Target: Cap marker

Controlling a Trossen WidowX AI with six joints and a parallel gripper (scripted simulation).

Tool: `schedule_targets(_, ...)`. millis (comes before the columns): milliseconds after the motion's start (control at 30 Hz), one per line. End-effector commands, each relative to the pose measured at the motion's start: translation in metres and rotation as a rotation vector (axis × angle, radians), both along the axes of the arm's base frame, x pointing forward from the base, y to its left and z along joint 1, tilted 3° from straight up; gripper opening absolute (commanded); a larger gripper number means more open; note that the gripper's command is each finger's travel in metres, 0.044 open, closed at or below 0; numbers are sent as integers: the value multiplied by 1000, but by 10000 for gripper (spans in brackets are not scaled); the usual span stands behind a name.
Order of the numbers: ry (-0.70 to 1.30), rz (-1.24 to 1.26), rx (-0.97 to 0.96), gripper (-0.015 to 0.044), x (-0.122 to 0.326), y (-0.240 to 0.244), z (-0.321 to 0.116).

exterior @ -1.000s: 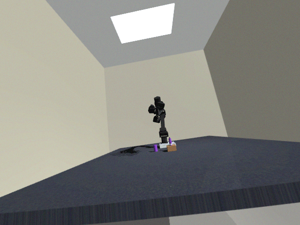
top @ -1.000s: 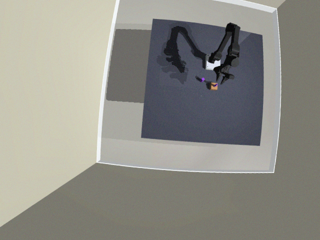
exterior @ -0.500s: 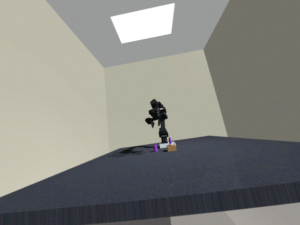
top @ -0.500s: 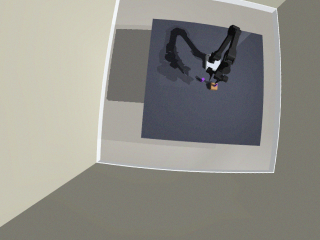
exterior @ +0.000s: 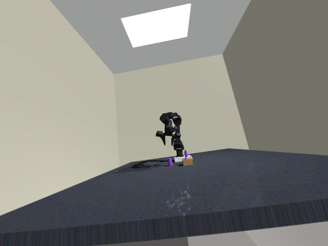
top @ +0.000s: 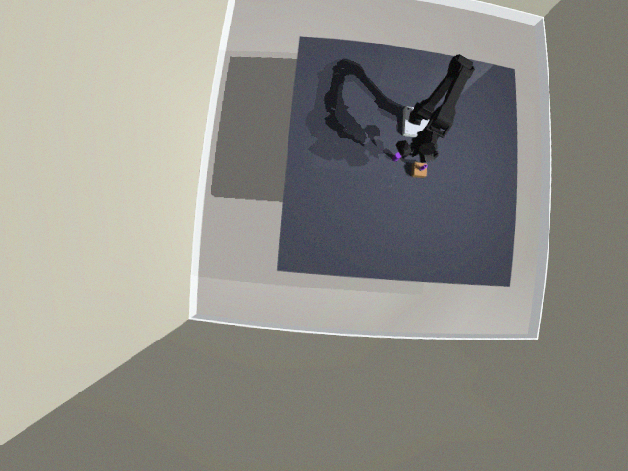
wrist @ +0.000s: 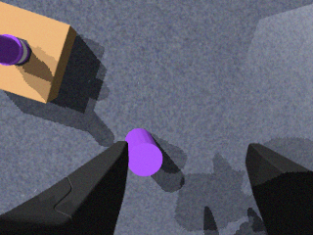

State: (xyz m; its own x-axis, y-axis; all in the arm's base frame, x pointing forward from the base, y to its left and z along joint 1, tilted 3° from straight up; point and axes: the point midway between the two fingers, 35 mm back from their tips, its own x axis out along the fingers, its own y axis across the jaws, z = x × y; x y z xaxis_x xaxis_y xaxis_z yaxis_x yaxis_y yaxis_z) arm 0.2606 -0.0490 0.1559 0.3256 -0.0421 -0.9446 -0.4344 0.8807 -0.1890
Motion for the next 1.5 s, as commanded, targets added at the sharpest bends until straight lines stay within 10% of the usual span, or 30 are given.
schedule_targets(0, 249, 747, -83, 250, -20, -14, -27)
schedule_targets(1467, 272, 911, -91, 250, -26, -14, -96)
